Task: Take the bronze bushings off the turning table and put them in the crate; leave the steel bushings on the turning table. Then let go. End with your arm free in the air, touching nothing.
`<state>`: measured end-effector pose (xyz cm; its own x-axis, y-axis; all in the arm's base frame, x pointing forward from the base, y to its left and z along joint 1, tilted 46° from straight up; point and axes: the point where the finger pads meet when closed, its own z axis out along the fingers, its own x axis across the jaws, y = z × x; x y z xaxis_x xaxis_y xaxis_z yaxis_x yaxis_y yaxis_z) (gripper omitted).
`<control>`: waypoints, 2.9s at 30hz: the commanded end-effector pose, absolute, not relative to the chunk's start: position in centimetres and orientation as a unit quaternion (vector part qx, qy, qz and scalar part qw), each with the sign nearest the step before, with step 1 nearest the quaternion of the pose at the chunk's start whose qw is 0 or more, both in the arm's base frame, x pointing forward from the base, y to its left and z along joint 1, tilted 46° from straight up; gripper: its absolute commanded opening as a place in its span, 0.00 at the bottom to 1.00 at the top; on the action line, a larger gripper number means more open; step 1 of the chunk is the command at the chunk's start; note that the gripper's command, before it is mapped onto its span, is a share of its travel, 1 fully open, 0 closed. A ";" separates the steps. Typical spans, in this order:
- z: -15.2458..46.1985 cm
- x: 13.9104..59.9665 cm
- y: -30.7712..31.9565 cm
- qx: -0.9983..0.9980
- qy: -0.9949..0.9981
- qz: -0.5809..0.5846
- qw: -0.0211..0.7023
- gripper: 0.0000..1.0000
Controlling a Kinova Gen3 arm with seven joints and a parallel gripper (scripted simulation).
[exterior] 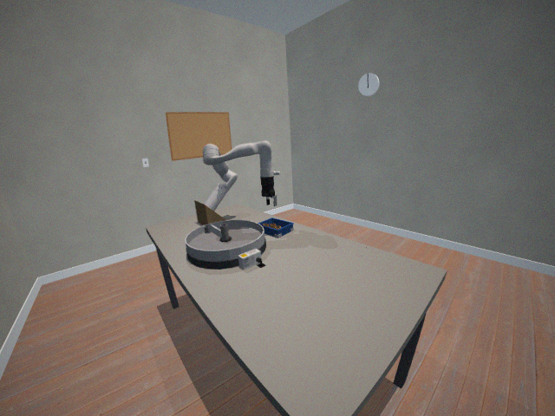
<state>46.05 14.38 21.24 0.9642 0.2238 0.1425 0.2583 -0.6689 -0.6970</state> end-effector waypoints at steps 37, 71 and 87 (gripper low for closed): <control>21.6 46.1 13.8 -0.858 -0.338 -0.110 0.371 1.00; 22.0 46.0 13.1 -0.759 -0.524 -0.191 0.337 1.00; 22.8 46.3 13.1 -0.722 -0.569 -0.220 0.325 1.00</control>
